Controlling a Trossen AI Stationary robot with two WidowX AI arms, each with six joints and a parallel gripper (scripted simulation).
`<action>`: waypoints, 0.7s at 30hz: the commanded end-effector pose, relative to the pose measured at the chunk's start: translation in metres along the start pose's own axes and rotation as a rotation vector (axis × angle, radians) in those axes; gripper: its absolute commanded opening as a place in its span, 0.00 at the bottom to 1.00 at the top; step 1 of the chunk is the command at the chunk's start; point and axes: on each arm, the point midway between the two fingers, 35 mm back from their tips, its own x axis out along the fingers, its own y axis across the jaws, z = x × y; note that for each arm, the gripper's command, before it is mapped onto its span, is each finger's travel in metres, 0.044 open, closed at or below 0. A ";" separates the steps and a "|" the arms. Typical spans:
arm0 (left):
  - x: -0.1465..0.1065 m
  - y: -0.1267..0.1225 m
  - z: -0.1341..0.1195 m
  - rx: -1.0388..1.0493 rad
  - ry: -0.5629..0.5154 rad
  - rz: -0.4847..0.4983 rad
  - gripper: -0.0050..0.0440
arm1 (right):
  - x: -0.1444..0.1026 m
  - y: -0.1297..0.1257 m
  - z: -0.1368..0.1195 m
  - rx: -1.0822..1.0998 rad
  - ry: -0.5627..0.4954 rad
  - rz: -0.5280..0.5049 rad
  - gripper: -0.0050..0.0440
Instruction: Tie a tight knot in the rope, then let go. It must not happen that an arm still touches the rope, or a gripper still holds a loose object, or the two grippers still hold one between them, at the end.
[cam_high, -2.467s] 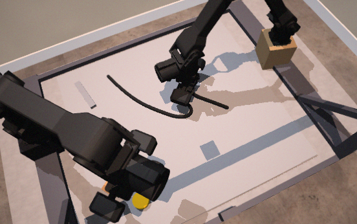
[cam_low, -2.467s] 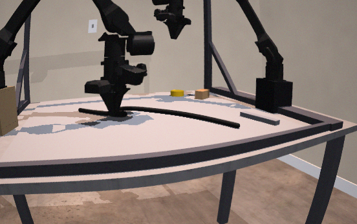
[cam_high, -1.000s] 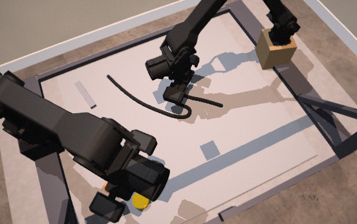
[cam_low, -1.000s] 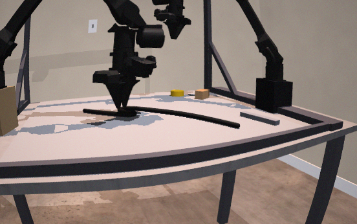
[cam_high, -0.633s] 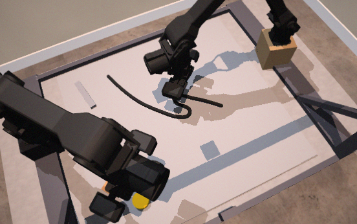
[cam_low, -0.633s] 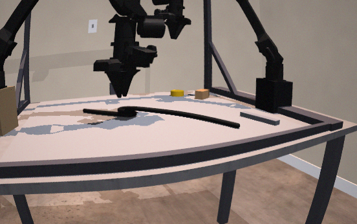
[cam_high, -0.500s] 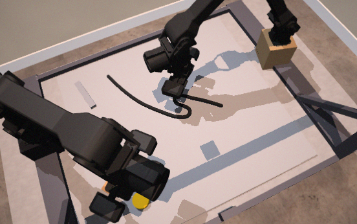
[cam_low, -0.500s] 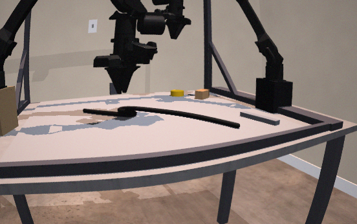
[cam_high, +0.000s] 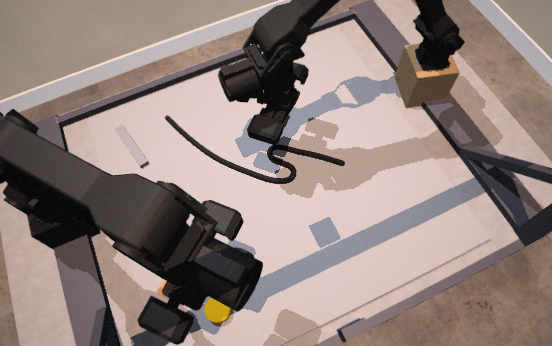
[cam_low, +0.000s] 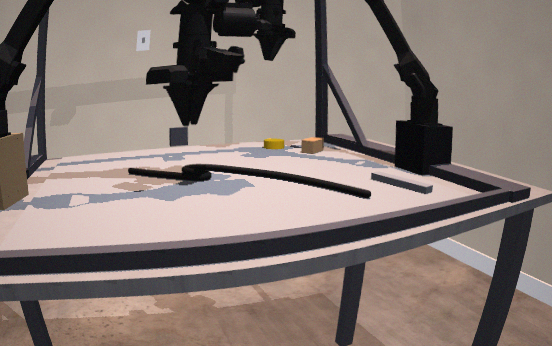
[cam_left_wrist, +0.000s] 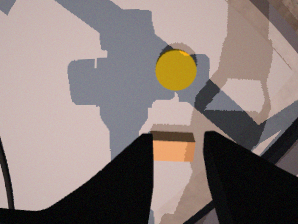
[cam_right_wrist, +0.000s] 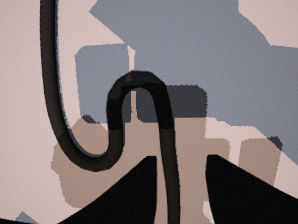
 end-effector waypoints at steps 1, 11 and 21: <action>-0.010 0.001 0.001 0.004 -0.027 0.003 0.31 | -0.016 0.004 0.005 -0.004 -0.033 0.029 0.31; -0.010 0.001 0.001 0.004 -0.027 0.003 0.31 | -0.011 0.004 -0.007 -0.005 -0.032 0.029 0.31; -0.010 0.001 0.001 0.004 -0.027 0.003 0.31 | -0.003 0.003 -0.022 -0.007 -0.031 0.029 0.31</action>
